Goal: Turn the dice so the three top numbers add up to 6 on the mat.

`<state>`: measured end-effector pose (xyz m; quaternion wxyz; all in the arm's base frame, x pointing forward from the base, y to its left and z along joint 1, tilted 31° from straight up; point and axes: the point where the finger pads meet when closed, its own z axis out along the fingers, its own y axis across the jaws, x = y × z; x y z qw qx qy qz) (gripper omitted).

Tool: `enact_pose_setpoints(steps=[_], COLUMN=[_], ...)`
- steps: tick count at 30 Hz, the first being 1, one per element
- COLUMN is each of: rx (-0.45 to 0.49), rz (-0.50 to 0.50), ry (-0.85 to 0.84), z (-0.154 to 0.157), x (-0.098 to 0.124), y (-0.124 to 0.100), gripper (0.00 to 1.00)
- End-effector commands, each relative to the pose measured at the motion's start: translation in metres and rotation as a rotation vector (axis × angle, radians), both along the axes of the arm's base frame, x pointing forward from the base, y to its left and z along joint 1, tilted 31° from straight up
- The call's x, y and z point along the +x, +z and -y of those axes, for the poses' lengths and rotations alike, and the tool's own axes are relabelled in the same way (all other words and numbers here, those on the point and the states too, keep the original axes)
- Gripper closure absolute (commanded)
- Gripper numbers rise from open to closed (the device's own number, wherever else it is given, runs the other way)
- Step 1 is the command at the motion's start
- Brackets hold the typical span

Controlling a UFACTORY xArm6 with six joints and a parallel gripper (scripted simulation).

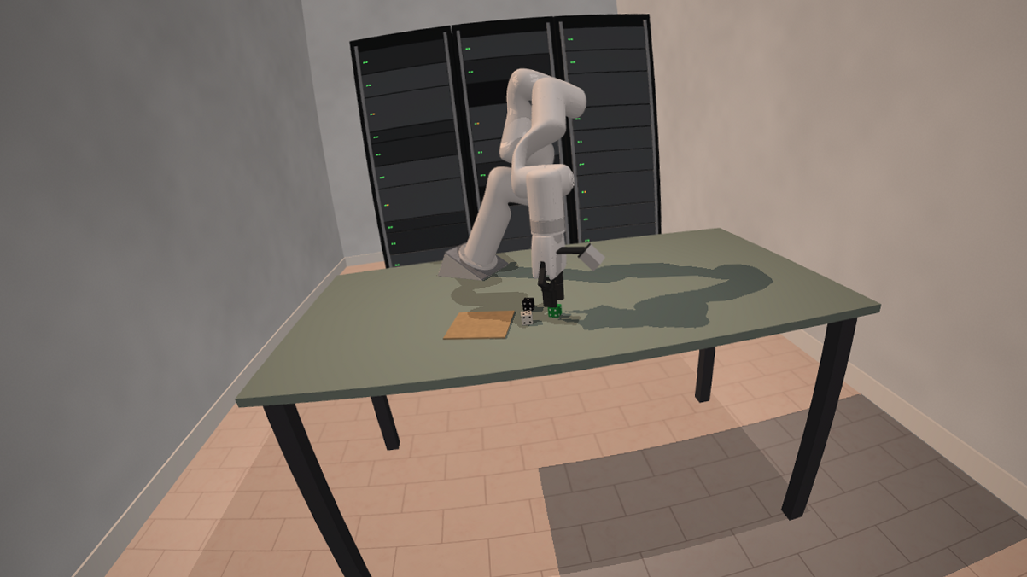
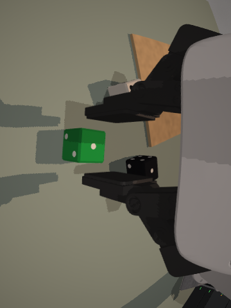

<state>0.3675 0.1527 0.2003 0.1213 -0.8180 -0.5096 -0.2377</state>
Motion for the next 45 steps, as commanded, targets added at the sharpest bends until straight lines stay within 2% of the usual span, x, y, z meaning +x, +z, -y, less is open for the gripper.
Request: enact_pose_setpoints(steps=[1, 26, 45], rx=[0.001, 0.001, 0.001], rz=[0.003, 0.003, 0.003], ry=[-0.001, 0.000, -0.001], z=[0.000, -0.012, -0.013], x=[0.001, 0.008, 0.009], y=[0.001, -0.022, -0.024], gripper=[0.58, 0.58, 0.58])
